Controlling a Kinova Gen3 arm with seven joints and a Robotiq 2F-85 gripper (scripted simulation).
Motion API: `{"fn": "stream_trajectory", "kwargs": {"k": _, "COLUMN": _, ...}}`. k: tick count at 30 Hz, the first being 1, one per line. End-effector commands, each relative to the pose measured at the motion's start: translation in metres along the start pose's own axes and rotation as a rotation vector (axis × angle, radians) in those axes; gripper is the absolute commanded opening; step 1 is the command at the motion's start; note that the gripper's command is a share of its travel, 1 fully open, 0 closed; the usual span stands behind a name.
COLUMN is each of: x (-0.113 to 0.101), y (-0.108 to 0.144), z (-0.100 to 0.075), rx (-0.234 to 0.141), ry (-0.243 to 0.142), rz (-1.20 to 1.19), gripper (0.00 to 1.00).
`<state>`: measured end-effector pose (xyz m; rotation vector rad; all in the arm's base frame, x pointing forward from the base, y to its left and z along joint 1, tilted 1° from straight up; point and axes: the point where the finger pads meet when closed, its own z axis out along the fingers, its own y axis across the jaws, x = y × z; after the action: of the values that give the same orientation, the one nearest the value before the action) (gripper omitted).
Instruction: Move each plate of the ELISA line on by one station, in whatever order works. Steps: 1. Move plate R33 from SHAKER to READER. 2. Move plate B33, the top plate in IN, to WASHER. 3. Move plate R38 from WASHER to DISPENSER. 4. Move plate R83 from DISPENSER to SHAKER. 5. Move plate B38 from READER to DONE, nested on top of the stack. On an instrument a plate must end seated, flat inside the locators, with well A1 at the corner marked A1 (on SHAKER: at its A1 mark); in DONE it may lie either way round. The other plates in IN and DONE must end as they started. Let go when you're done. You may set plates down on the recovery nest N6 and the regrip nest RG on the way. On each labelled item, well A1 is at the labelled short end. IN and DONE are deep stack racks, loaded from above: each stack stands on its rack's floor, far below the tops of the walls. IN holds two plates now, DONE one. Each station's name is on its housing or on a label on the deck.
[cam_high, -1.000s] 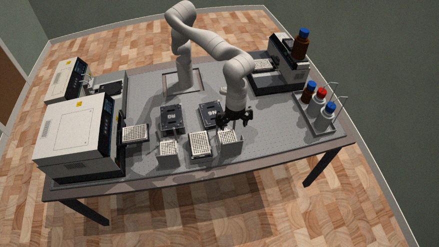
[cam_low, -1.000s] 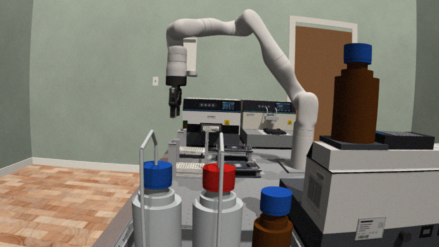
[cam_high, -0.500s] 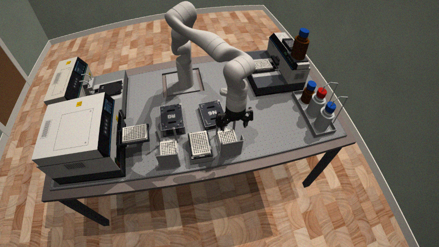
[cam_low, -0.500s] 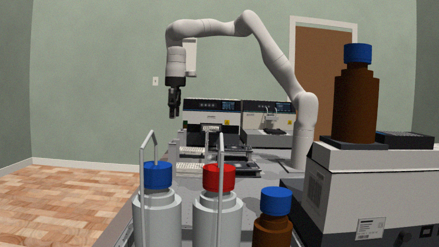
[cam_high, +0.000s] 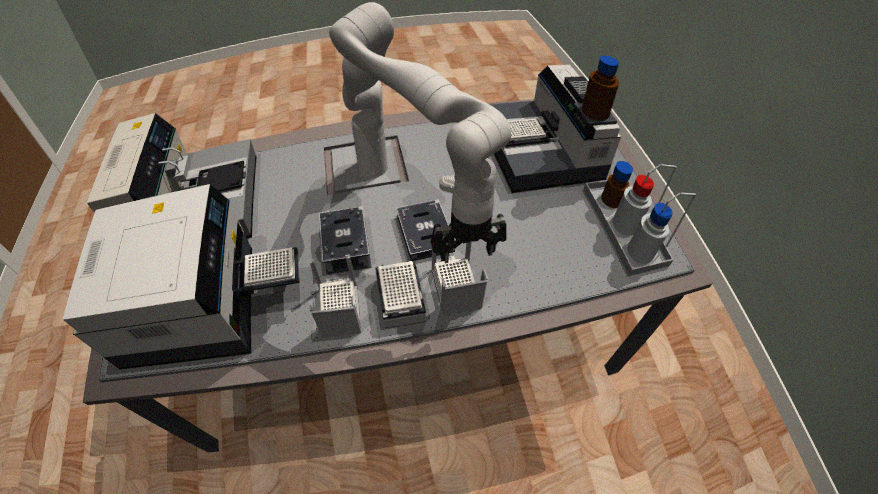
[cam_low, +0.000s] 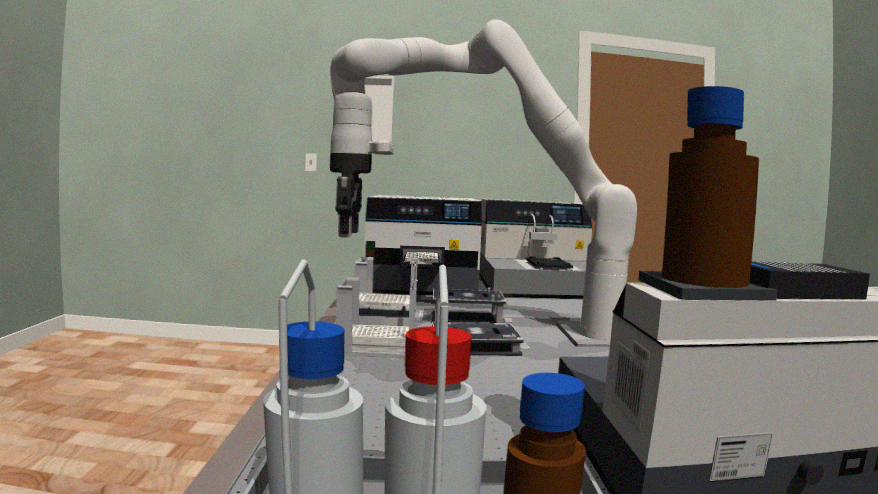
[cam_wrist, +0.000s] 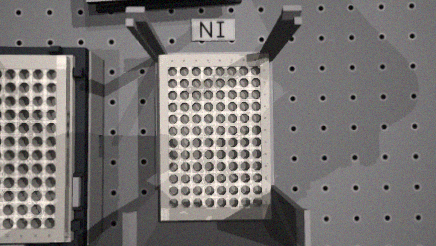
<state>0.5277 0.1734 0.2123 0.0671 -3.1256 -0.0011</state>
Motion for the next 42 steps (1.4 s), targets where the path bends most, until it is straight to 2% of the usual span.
{"fn": "stream_trajectory", "kwargs": {"k": 1, "x": -0.002, "y": 0.0, "z": -0.001, "rx": 0.001, "ry": -0.004, "rz": 0.0, "gripper": 1.0}}
{"fn": "stream_trajectory", "kwargs": {"k": 14, "x": -0.002, "y": 0.0, "z": -0.001, "rx": 0.001, "ry": -0.004, "rz": 0.0, "gripper": 1.0}}
{"fn": "stream_trajectory", "kwargs": {"k": 18, "x": 0.012, "y": 0.002, "z": -0.002, "rx": -0.008, "ry": -0.005, "rz": 0.008, "gripper": 1.0}}
{"fn": "stream_trajectory", "kwargs": {"k": 33, "x": 0.055, "y": 0.002, "z": -0.001, "rx": -0.008, "ry": -0.005, "rz": 0.009, "gripper": 1.0}}
{"fn": "stream_trajectory", "kwargs": {"k": 42, "x": 0.055, "y": 0.0, "z": -0.001, "rx": 0.001, "ry": -0.003, "rz": 0.0, "gripper": 1.0}}
